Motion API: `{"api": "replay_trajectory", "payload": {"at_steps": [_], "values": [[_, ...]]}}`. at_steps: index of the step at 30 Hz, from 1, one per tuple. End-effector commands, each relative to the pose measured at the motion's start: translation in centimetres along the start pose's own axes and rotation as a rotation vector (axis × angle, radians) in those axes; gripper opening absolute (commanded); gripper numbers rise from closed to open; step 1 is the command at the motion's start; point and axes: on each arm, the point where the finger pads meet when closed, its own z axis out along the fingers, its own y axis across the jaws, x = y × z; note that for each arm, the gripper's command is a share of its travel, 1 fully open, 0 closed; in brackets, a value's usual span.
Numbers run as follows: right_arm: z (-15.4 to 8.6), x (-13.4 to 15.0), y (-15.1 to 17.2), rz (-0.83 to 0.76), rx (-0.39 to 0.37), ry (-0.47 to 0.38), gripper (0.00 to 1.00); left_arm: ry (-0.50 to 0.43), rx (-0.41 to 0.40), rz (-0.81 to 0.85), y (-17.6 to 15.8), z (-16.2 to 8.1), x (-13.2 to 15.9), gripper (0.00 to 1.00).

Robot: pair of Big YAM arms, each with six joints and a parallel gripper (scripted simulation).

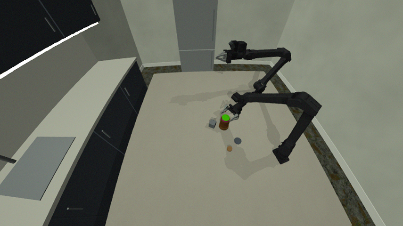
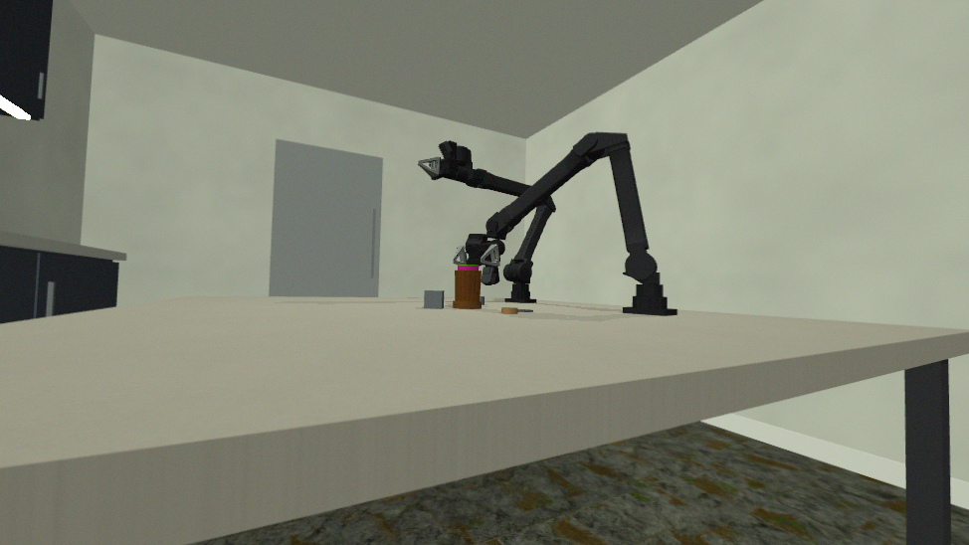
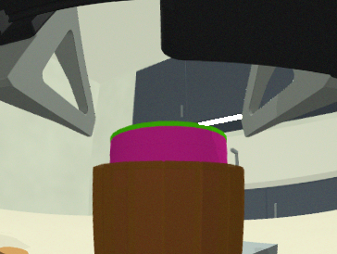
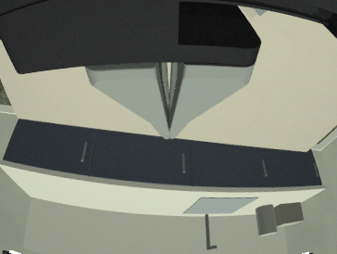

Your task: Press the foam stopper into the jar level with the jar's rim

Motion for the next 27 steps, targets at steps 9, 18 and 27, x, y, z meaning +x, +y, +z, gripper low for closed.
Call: {"api": "replay_trajectory", "payload": {"at_steps": [9,18,27], "values": [[-0.3,-0.7,0.6,0.006,-0.012,-0.01,0.0,0.004,0.014,-0.005,-0.5,1.2,-1.7,0.98],[-0.3,-0.7,0.6,0.006,-0.012,-0.01,0.0,0.007,-0.005,-0.063,1.6,1.0,-0.8,0.98],[-0.3,-0.7,0.6,0.006,-0.012,-0.01,0.0,0.004,0.009,-0.013,-0.3,1.7,-3.5,0.98]]}}
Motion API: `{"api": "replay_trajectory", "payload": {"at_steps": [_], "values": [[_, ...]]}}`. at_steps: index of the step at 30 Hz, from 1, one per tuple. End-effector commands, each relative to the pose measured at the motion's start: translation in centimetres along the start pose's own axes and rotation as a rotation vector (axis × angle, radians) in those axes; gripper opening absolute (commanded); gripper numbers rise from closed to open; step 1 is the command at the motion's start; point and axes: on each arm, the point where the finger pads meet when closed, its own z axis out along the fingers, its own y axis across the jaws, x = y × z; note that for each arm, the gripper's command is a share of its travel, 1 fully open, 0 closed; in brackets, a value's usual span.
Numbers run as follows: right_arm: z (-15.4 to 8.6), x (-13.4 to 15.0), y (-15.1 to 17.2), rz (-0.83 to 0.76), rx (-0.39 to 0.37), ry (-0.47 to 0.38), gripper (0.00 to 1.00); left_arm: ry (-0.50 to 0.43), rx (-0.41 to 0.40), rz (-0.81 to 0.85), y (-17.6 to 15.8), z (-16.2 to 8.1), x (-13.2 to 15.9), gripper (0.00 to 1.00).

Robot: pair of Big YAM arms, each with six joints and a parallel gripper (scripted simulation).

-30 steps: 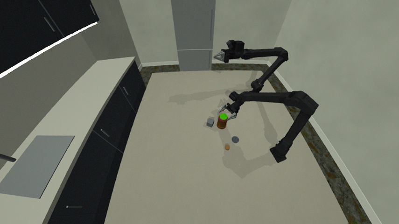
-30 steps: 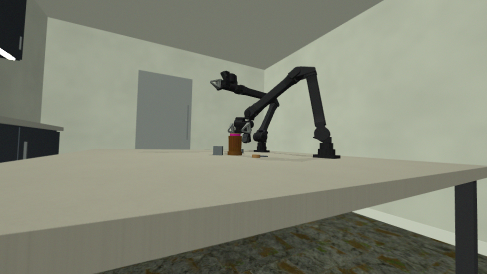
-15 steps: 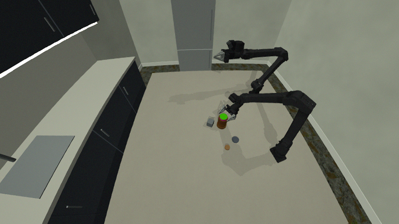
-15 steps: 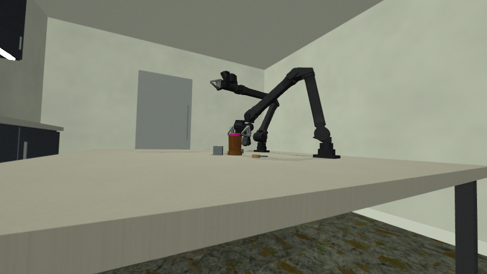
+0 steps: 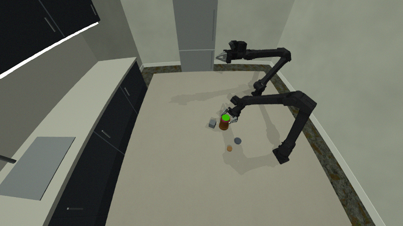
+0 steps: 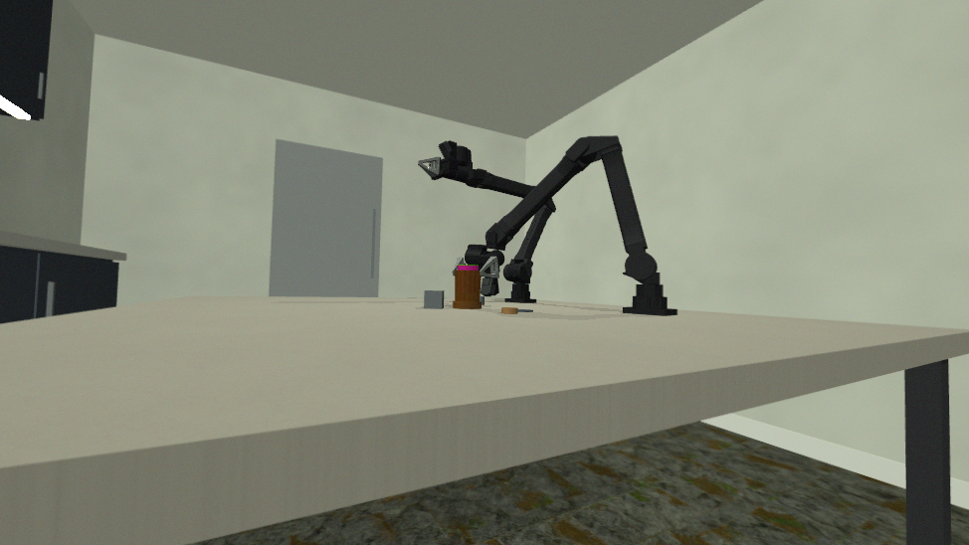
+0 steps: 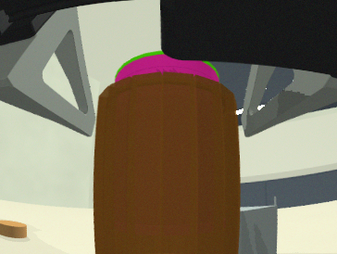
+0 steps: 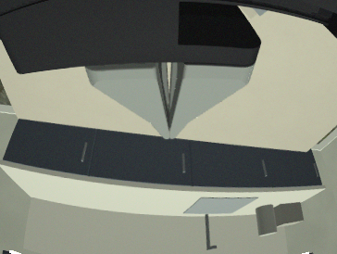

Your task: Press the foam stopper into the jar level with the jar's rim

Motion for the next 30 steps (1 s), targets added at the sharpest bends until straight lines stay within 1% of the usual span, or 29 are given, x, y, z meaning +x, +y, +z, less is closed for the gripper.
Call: {"api": "replay_trajectory", "payload": {"at_steps": [1,3,5,6,7,8,9,10,12,14,15,16,17,22,23,24,30], "values": [[-0.3,-0.7,0.6,0.006,-0.012,-0.01,0.0,0.004,0.011,-0.005,-0.7,0.7,-0.5,0.98],[-0.3,-0.7,0.6,0.006,-0.012,-0.01,0.0,0.005,0.007,-0.017,0.1,0.8,-0.6,0.98],[-0.3,-0.7,0.6,0.006,-0.012,-0.01,0.0,0.005,0.007,-0.017,0.1,0.8,-0.6,0.98],[-0.3,-0.7,0.6,0.006,-0.012,-0.01,0.0,0.006,-0.007,-0.041,0.5,0.2,0.3,0.98],[-0.3,-0.7,0.6,0.006,-0.012,-0.01,0.0,0.005,0.007,-0.015,-0.7,0.7,-0.6,0.98],[-0.3,-0.7,0.6,0.006,-0.012,-0.01,0.0,0.006,-0.002,-0.044,0.2,0.4,0.3,0.98],[-0.3,-0.7,0.6,0.006,-0.012,-0.01,0.0,0.004,0.01,-0.004,-0.4,0.9,-1.5,0.98],[-0.3,-0.7,0.6,0.006,-0.012,-0.01,0.0,0.003,0.011,0.003,-0.7,1.0,-1.8,0.98],[-0.3,-0.7,0.6,0.006,-0.012,-0.01,0.0,0.004,0.004,-0.017,0.1,0.9,-1.5,0.98],[-0.3,-0.7,0.6,0.006,-0.012,-0.01,0.0,0.004,0.009,0.002,-0.6,1.1,-2.4,0.98],[-0.3,-0.7,0.6,0.006,-0.012,-0.01,0.0,0.005,0.003,-0.018,-0.1,0.9,-1.7,0.98],[-0.2,-0.5,0.6,0.006,-0.011,-0.006,0.0,0.005,-0.002,-0.031,0.1,0.7,-1.2,0.64],[-0.1,-0.4,0.5,0.006,-0.01,-0.003,0.0,0.006,-0.006,-0.044,0.1,0.5,-0.6,0.64],[0.3,0.2,0.4,0.006,-0.008,0.008,0.0,0.007,-0.008,-0.038,0.0,0.4,-0.7,0.64],[0.1,-1.3,0.2,0.003,-0.004,-0.021,0.0,0.007,-0.008,-0.038,0.0,0.4,-0.7,0.64],[0.4,0.5,0.3,0.006,-0.006,0.014,0.0,0.007,-0.008,-0.034,-0.1,0.4,-0.8,0.64],[0.3,0.3,0.0,0.006,0.0,0.011,0.0,0.008,-0.012,-0.041,0.0,0.2,-0.7,0.64]]}}
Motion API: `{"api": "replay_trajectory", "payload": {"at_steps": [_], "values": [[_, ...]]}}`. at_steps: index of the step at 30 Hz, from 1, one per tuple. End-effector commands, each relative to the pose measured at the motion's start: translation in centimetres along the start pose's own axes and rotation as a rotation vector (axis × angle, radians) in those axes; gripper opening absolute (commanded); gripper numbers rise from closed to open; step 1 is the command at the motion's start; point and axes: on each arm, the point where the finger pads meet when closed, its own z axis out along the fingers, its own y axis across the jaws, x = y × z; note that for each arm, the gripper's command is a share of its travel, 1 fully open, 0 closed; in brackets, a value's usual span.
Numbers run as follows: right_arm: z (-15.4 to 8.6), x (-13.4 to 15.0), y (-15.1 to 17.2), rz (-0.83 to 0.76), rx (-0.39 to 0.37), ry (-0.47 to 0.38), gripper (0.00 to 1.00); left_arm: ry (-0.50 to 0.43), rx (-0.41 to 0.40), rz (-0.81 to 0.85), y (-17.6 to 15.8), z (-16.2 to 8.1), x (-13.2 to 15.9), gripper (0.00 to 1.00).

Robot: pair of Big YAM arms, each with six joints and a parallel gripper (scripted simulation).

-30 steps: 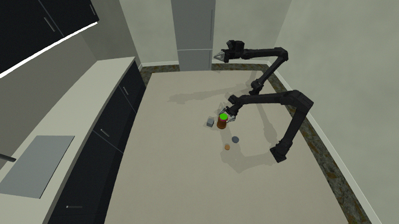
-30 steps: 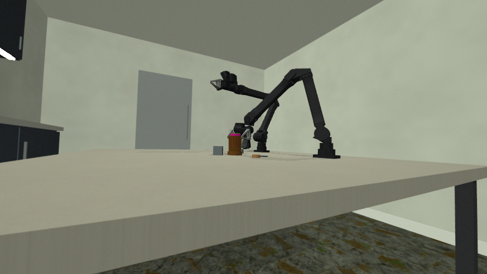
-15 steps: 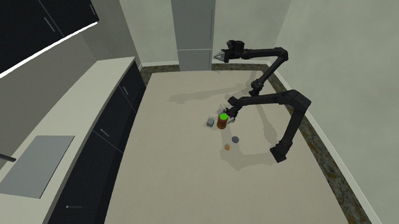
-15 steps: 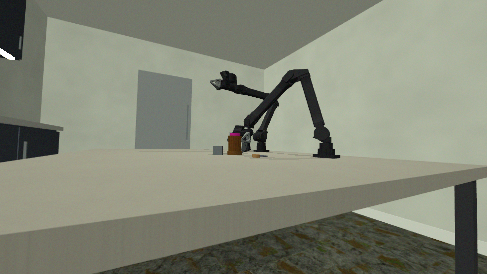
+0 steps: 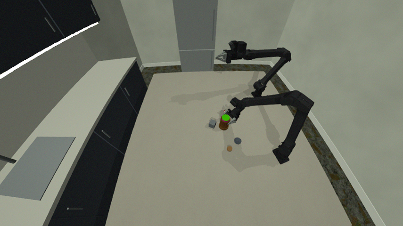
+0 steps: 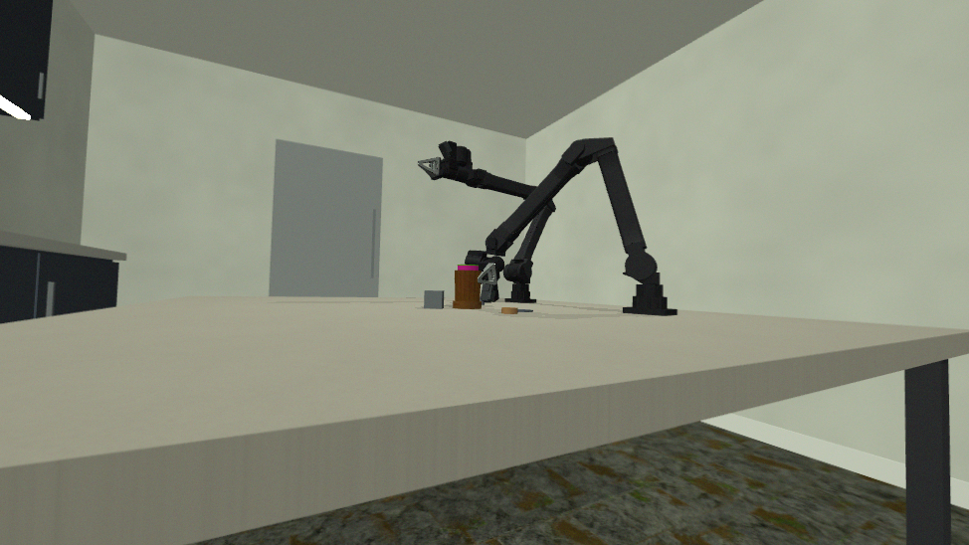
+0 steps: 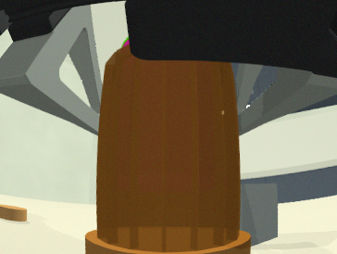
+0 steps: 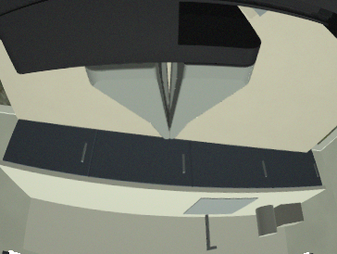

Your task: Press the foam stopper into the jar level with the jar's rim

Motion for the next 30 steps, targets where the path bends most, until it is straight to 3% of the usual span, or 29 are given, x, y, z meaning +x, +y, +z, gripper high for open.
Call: {"api": "replay_trajectory", "payload": {"at_steps": [1,13,14,18,30], "values": [[0.2,0.3,-0.1,0.006,0.001,0.009,0.0,0.008,-0.012,-0.04,0.1,-0.4,1.2,0.64],[0.4,0.7,-0.6,0.006,0.011,0.018,0.0,0.008,-0.017,-0.048,0.2,-0.6,1.2,0.64],[0.6,1.0,0.6,-0.018,-0.013,0.032,0.0,0.008,-0.017,-0.048,0.2,-0.6,1.2,0.64],[0.8,-3.5,1.2,-0.044,-0.022,-0.03,0.0,0.008,-0.017,-0.048,0.2,-0.6,1.2,0.64],[2.7,-1.2,2.9,-0.167,-0.06,0.069,0.0,0.008,-0.017,-0.048,0.2,-0.6,1.2,0.64]]}}
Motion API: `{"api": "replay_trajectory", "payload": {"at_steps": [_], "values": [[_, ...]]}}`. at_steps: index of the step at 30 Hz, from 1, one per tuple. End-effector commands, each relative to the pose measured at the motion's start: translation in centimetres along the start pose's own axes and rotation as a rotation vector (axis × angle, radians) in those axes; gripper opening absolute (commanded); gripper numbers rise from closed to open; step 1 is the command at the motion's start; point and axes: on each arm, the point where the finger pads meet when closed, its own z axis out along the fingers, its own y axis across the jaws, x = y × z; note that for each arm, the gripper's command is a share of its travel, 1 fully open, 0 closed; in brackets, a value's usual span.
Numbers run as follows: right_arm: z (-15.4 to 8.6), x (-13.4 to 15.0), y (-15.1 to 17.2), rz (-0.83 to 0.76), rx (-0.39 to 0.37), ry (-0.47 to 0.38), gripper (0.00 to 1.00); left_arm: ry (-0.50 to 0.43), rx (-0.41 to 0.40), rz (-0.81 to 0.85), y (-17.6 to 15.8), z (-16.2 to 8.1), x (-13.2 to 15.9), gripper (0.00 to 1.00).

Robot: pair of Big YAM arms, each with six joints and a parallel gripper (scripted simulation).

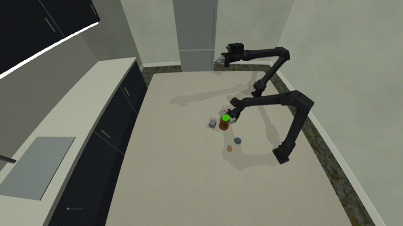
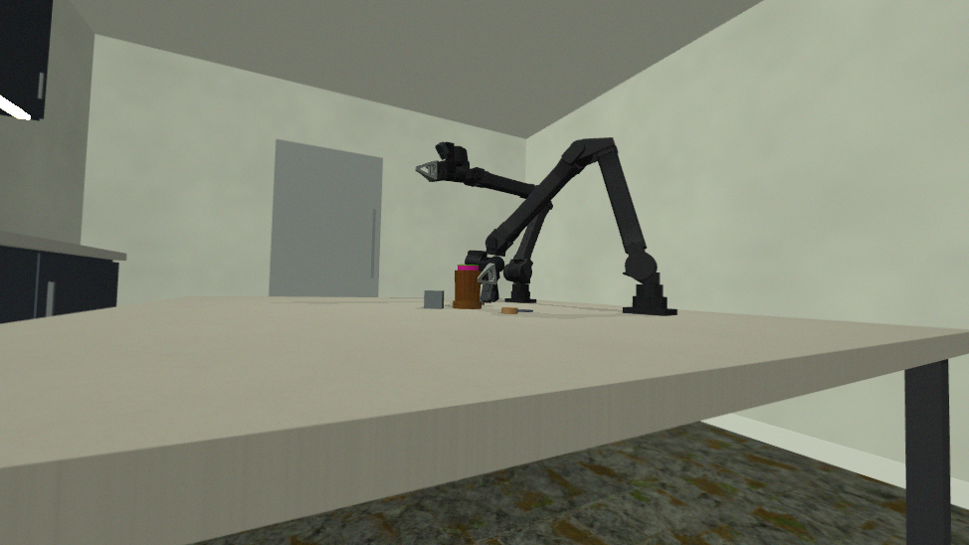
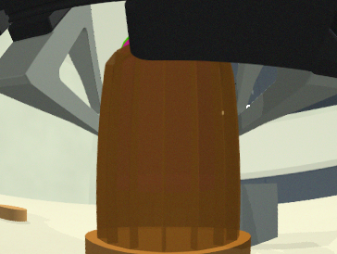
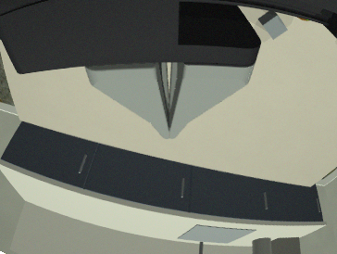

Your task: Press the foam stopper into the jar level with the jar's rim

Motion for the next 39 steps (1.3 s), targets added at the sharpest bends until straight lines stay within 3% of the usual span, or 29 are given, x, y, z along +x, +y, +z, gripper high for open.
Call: {"api": "replay_trajectory", "payload": {"at_steps": [1,14,28,31,39], "values": [[1.0,-3.8,1.3,-0.082,-0.029,-0.021,0.0,0.008,-0.016,-0.048,0.2,-0.6,1.2,0.64],[3.6,-0.8,4.1,-0.26,-0.102,0.122,0.0,0.008,-0.016,-0.048,0.2,-0.6,1.2,0.64],[6.2,3.7,9.0,-0.492,-0.249,0.29,0.0,0.008,-0.016,-0.048,0.2,-0.6,1.2,0.64],[6.3,4.0,8.8,-0.507,-0.252,0.302,0.0,0.008,-0.016,-0.048,0.2,-0.6,1.2,0.64],[7.1,6.5,12.1,-0.642,-0.357,0.383,0.0,0.008,-0.016,-0.048,0.2,-0.6,1.2,0.64]]}}
